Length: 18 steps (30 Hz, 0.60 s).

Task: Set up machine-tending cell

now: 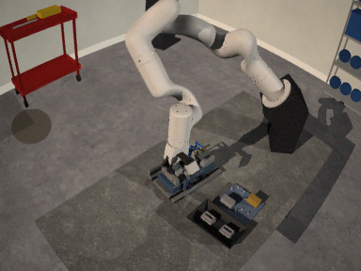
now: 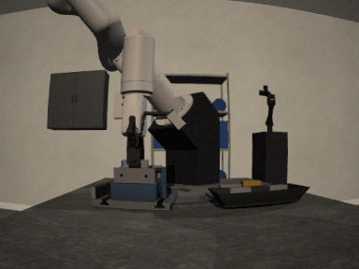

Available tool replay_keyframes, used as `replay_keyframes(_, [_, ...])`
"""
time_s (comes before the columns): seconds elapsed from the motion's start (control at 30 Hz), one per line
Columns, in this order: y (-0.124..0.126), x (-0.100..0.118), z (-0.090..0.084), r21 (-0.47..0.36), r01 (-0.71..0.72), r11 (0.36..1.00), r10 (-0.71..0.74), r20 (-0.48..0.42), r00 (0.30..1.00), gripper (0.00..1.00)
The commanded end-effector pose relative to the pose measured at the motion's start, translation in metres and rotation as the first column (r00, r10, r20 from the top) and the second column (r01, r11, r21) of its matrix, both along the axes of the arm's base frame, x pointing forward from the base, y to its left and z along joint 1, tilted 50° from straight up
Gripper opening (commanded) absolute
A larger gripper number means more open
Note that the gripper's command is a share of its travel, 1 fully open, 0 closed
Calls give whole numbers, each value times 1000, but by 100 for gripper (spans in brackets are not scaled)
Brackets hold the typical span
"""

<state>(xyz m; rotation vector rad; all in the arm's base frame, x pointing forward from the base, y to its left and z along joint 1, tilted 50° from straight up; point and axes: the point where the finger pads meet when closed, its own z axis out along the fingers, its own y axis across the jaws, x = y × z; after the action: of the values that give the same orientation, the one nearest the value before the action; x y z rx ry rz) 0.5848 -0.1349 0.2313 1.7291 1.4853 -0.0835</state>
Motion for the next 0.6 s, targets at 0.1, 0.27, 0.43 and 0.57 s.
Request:
replay_keyframes(0.1, [0,0,0,0,0,1000,0,1,1000,69])
replay_keyframes(0.27, [1,0,1,0,0,1000,0,1,1000,69])
replay_keyframes(0.43, [3,-2,4,0,0,1000,0,1,1000,69])
replay_keyframes(0.57, [8,-5,9,0,0,1000,0,1,1000,69])
